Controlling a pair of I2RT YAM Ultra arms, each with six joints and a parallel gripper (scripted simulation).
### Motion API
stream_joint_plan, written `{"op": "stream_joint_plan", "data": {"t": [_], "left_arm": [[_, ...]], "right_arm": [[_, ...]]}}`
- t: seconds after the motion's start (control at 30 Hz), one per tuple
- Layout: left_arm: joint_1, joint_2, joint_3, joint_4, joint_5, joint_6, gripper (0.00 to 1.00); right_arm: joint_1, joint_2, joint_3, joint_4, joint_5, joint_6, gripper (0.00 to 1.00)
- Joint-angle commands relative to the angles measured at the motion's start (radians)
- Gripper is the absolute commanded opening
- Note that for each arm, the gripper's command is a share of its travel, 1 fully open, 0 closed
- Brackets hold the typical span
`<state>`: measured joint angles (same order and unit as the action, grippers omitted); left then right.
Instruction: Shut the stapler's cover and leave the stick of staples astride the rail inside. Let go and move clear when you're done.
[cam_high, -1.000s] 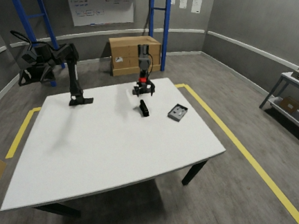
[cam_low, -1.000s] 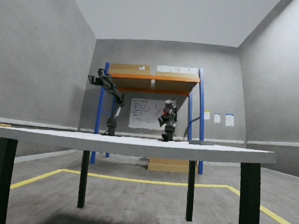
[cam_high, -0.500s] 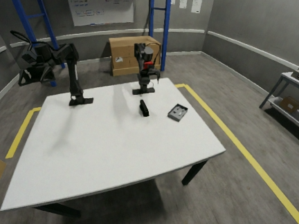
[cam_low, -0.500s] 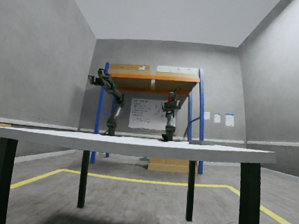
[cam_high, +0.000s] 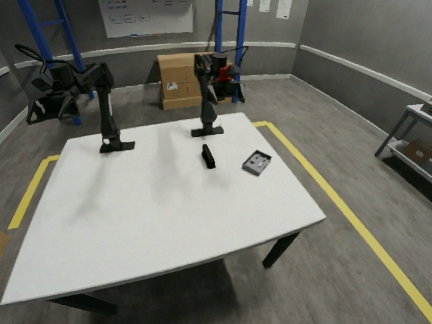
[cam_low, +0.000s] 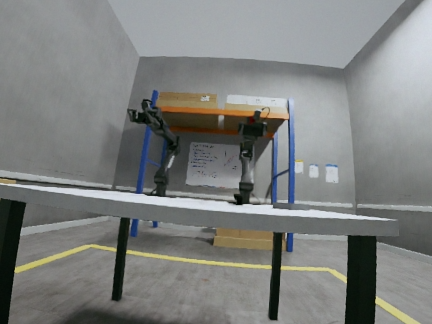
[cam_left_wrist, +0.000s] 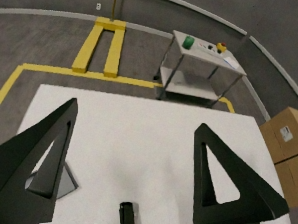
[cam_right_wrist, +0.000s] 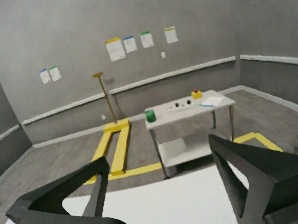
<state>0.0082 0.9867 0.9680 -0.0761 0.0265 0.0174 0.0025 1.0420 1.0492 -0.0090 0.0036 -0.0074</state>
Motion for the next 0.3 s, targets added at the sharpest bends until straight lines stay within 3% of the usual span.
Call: {"op": "stream_joint_plan", "data": {"t": [0.0,0.27], "left_arm": [[-0.012,0.036,0.07,0.093,-0.033,-0.031,1.0],[-0.013,0.063,0.092,0.08,-0.026,-0.018,1.0]], "right_arm": [[-0.002,0.003,0.003,0.014,-0.004,0.007,1.0],[-0.002,0.003,0.003,0.014,-0.004,0.007,1.0]]}}
